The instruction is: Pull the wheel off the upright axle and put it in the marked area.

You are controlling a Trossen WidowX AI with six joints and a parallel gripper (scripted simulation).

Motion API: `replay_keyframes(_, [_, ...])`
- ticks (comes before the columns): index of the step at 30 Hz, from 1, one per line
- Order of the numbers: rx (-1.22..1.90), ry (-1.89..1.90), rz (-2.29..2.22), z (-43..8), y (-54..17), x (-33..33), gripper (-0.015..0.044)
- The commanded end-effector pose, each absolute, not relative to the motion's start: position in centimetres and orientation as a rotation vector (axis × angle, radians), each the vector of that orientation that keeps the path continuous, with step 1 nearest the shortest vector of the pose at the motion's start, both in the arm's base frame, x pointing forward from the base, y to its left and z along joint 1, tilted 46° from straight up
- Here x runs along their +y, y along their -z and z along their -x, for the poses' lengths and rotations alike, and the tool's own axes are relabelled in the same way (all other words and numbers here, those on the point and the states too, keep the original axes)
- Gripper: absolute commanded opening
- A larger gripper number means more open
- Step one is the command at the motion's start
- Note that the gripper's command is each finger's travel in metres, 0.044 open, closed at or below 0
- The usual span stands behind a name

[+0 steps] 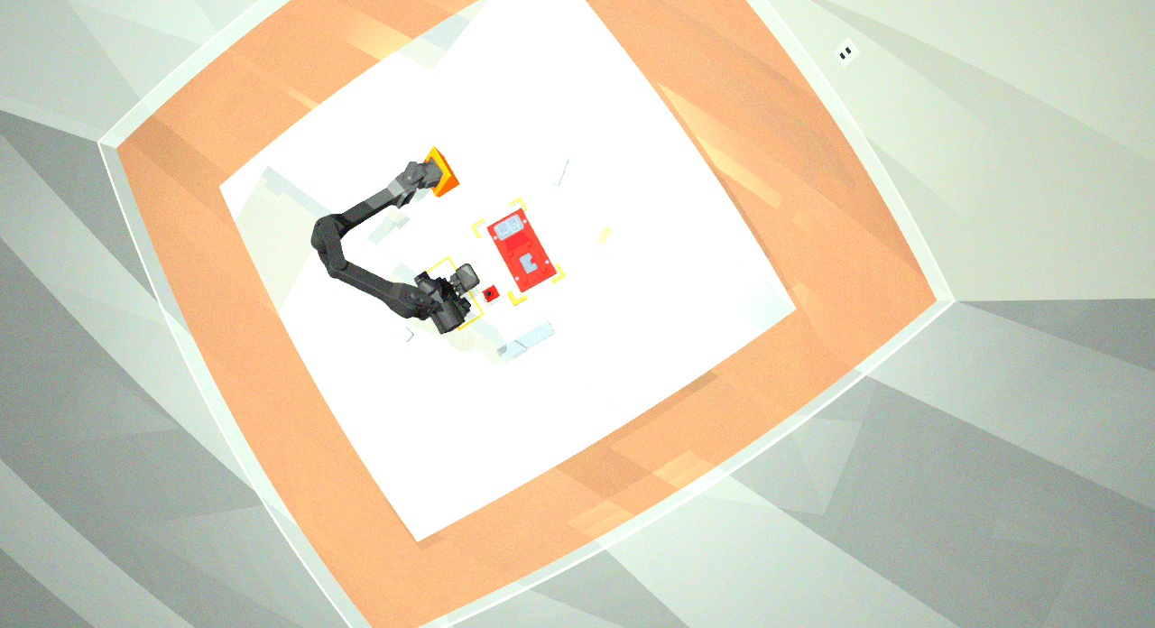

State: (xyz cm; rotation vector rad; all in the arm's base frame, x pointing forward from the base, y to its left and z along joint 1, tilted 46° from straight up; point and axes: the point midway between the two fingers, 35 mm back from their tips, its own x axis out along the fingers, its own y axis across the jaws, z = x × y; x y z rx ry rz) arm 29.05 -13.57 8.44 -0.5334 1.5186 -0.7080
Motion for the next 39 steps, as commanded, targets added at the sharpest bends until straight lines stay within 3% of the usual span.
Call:
replay_keyframes(1, [1.519,0.708,0.533,-29.1,-8.4,-13.6,0.0026])
replay_keyframes(12, [1.519,0.708,0.533,-29.2,-8.8,-13.2,0.0300])
replay_keyframes(23, [1.518,0.710,0.539,-29.5,-12.6,-9.3,0.0300])
replay_keyframes(28, [1.518,0.693,0.538,-27.0,-12.2,-6.4,0.0431])
replay_keyframes(34, [1.525,0.705,0.539,-22.3,-13.0,-2.6,0.0440])
replay_keyframes(39, [1.525,0.706,0.539,-22.2,-13.0,-2.5,0.0440])
